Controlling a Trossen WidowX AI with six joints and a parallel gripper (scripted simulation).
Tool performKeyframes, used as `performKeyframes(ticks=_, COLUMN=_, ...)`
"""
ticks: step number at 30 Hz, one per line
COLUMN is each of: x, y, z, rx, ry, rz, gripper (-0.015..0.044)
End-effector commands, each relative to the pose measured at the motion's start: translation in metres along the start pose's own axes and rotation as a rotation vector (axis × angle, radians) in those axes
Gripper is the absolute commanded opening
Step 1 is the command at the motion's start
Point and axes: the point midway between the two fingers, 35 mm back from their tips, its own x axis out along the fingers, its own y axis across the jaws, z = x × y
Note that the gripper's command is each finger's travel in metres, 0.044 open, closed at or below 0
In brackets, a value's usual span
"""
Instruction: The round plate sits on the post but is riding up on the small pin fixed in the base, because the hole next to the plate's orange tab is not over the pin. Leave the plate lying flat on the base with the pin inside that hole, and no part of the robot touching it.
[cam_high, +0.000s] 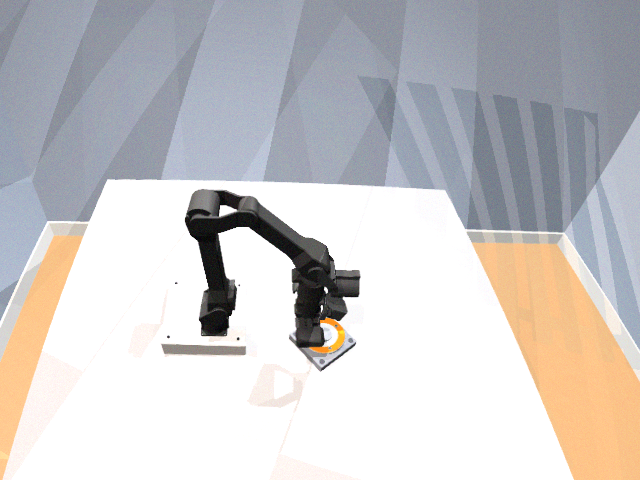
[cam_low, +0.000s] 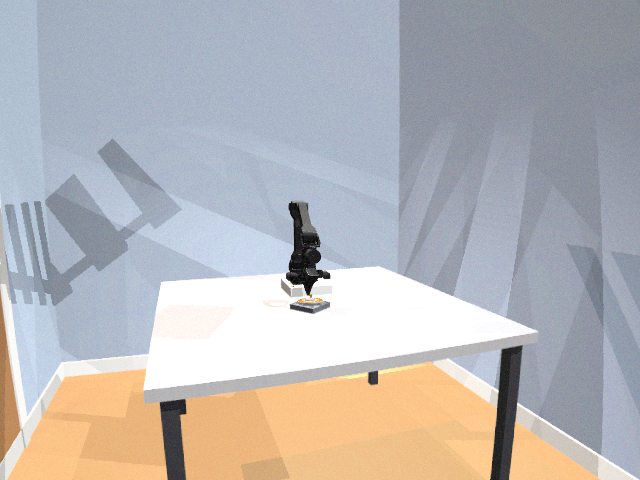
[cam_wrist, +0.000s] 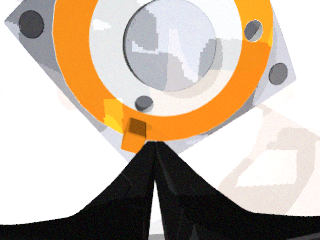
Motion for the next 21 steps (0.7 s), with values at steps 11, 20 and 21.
performKeyframes(ticks=11, x=0.0018, y=0.0105, z=0.0001, rx=-0.013, ry=0.001, rz=0.03, gripper=0.0)
performKeyframes(ticks=20, x=0.0015, y=0.0182, z=0.0036, rx=-0.013, ry=0.001, rz=0.03, gripper=0.0)
performKeyframes(ticks=21, x=0.0015, y=0.0187, z=0.0036, rx=-0.013, ry=0.001, rz=0.03, gripper=0.0)
